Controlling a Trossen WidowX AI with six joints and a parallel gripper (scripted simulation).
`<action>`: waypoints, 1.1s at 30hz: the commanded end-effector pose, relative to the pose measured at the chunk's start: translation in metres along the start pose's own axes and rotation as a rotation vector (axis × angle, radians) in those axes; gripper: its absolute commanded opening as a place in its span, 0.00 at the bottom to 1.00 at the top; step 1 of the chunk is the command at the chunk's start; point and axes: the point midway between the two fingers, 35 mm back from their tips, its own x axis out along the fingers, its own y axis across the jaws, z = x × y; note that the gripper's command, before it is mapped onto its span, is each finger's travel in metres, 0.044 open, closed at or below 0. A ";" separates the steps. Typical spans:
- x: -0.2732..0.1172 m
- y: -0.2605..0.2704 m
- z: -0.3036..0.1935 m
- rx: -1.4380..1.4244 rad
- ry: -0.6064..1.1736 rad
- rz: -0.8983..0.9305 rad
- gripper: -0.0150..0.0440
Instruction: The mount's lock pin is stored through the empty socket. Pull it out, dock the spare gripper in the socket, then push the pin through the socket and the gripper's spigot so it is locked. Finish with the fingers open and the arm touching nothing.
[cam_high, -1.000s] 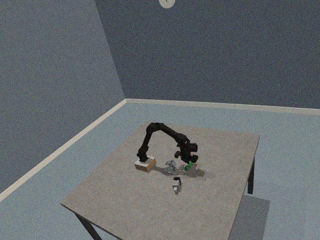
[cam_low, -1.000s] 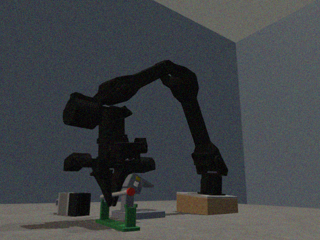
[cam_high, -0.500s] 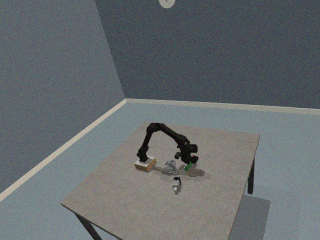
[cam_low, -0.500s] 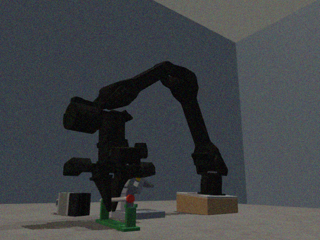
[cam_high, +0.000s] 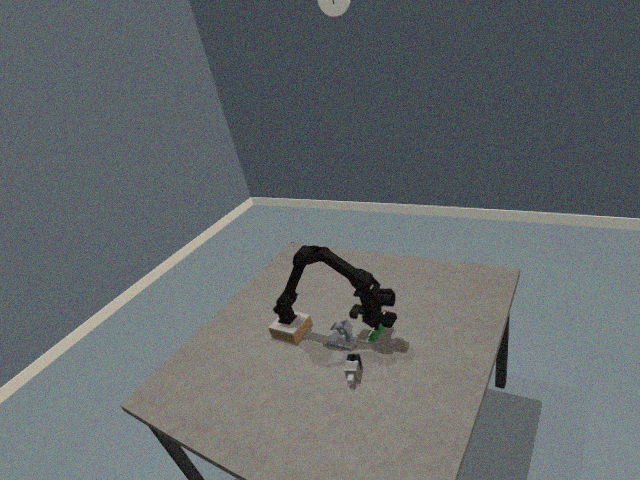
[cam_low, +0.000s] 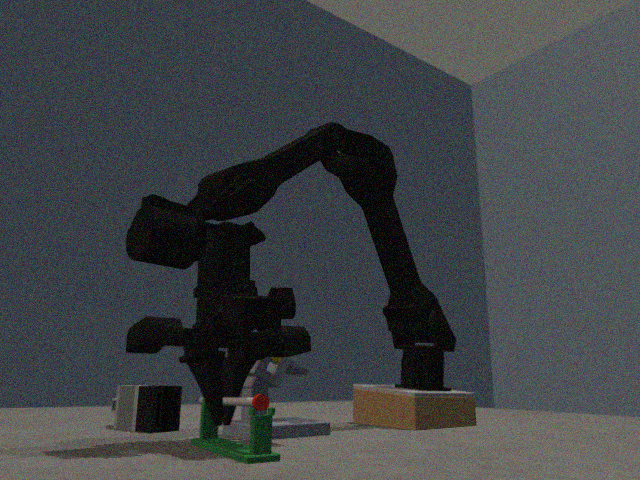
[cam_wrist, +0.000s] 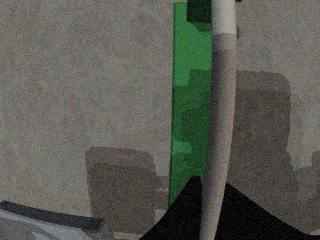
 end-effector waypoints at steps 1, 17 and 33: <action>0.005 0.001 -0.001 0.001 0.001 0.007 0.25; 0.005 0.001 -0.001 0.001 0.001 0.007 0.25; 0.001 0.000 0.000 0.000 0.000 0.001 0.61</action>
